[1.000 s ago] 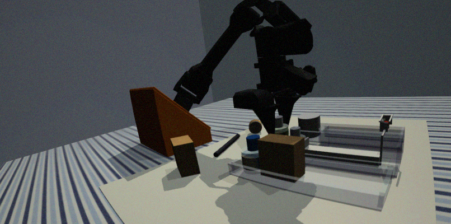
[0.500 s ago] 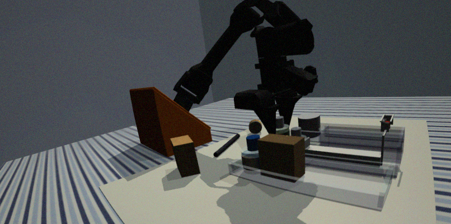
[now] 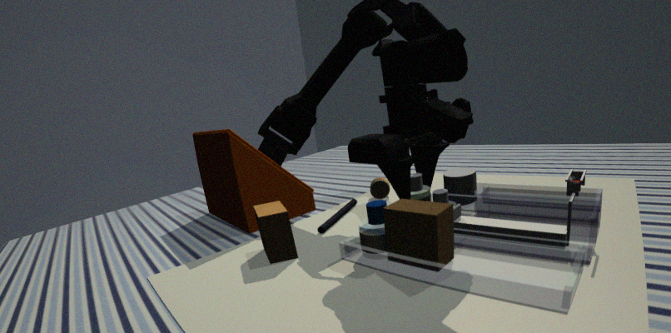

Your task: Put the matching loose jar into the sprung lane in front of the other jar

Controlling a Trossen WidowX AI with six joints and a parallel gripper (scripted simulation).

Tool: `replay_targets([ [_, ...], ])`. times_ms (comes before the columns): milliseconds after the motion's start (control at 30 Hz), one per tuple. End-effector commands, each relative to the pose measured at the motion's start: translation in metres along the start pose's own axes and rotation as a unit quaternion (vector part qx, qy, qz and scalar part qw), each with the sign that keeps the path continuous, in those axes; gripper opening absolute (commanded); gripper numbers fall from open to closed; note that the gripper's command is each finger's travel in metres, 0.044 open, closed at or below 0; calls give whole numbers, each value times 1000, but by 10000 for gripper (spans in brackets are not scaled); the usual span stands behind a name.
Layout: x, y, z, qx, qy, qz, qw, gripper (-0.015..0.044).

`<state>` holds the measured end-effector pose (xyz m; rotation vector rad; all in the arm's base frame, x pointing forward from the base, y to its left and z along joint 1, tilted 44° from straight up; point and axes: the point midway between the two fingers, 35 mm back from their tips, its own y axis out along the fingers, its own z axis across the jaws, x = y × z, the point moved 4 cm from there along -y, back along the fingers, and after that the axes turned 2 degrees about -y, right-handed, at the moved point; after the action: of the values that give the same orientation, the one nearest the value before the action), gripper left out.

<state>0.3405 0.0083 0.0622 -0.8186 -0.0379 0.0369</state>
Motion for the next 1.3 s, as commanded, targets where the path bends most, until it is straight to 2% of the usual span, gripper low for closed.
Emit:
replay_targets([
  [0,6,3,2,3,-10,-11,1000,0],
  [1267,5,13,2,3,-10,-11,1000,0],
])
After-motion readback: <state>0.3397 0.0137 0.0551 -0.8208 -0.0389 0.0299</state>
